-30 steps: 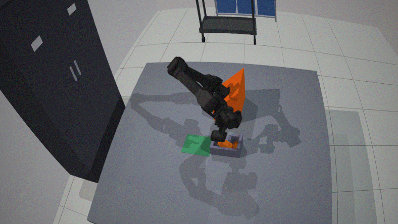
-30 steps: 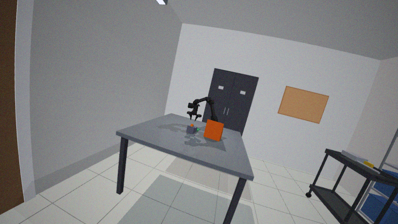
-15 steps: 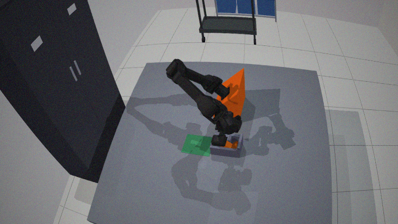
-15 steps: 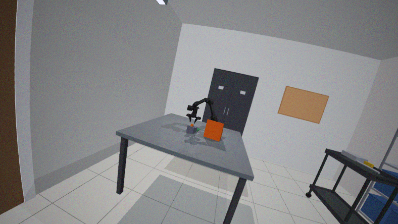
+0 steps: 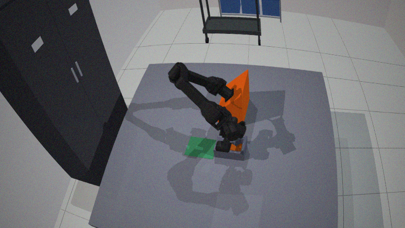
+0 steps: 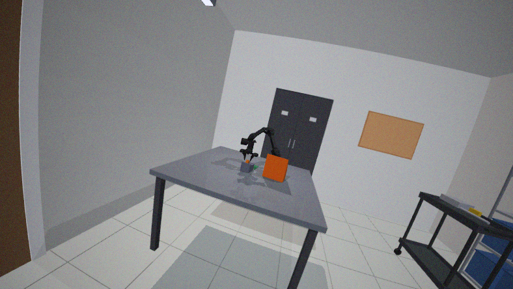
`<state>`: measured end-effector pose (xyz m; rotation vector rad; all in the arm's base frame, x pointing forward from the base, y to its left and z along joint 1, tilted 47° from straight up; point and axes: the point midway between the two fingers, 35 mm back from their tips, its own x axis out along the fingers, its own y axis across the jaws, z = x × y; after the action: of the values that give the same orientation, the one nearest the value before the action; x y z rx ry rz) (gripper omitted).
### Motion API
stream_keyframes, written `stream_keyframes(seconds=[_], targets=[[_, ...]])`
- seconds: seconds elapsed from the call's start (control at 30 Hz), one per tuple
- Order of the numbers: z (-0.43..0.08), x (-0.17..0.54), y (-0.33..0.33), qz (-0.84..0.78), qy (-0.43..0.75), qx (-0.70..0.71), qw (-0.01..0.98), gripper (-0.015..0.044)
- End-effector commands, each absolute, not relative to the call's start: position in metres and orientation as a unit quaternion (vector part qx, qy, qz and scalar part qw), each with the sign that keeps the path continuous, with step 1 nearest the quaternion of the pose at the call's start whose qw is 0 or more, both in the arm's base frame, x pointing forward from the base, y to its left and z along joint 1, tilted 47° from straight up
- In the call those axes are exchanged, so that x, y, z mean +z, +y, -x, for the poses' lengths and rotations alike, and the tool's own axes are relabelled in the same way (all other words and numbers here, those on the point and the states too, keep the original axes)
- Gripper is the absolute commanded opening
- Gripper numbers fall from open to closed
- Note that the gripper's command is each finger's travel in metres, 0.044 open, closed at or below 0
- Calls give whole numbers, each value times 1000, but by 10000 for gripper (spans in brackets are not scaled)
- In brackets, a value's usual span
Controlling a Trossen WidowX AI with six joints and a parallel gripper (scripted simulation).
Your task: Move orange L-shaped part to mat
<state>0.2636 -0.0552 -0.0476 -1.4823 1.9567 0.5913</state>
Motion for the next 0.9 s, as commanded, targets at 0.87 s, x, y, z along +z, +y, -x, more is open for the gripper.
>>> stream_keyframes(seconds=[0.87], targets=[[-258,-61,-70,559,740,223,302,95]])
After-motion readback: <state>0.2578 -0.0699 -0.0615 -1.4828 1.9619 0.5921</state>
